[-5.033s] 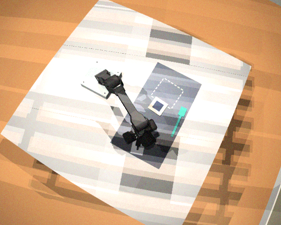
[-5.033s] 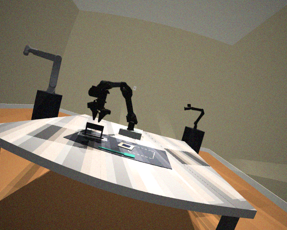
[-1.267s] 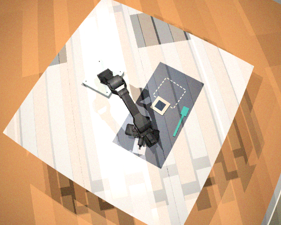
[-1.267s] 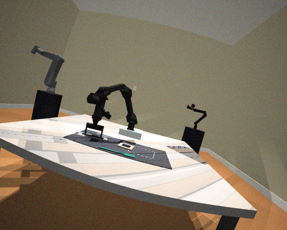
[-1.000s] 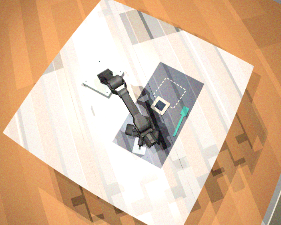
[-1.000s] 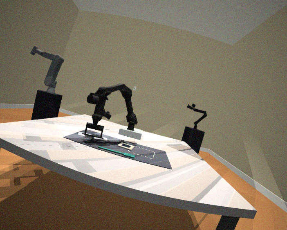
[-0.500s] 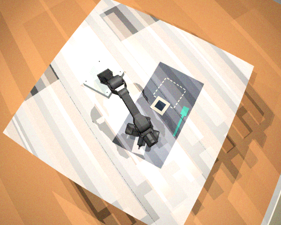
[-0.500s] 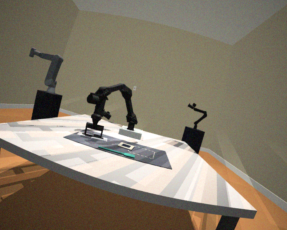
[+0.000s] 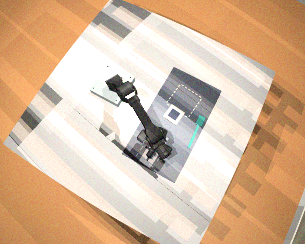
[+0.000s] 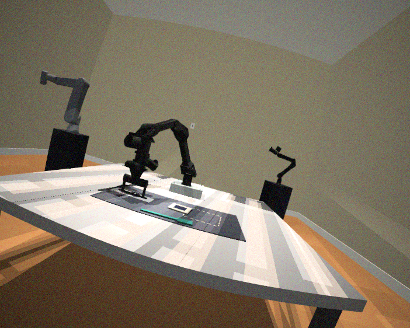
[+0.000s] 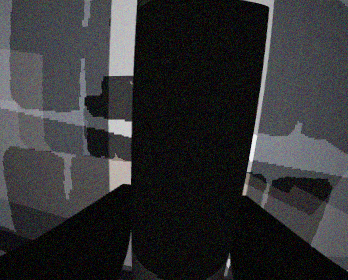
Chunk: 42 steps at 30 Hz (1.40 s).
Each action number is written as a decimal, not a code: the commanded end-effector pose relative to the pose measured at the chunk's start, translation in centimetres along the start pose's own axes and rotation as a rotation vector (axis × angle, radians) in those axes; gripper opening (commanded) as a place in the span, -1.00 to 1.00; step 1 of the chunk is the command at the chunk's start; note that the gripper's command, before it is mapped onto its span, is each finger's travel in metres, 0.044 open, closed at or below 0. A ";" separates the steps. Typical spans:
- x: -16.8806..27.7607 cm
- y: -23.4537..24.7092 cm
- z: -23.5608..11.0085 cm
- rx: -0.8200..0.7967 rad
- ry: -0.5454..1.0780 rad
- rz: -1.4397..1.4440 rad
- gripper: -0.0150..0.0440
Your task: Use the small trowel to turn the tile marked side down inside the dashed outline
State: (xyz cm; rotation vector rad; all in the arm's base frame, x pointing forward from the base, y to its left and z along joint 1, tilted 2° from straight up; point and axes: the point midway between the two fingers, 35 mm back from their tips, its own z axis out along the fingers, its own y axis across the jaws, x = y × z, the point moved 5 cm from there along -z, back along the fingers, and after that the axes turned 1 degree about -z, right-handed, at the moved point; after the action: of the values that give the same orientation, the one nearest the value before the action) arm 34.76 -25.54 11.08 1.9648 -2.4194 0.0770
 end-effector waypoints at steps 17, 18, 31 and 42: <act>0.0 0.0 0.1 -0.001 -0.004 0.023 0.42; 0.0 0.0 0.1 -0.001 -0.004 0.023 0.42; -0.2 0.3 -4.4 -0.001 -0.004 0.029 0.42; 0.1 0.3 -5.4 0.032 0.005 0.081 0.53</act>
State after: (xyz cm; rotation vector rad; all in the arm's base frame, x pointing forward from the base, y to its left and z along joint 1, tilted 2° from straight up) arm 34.49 -25.21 16.43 1.9161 -2.4673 0.1140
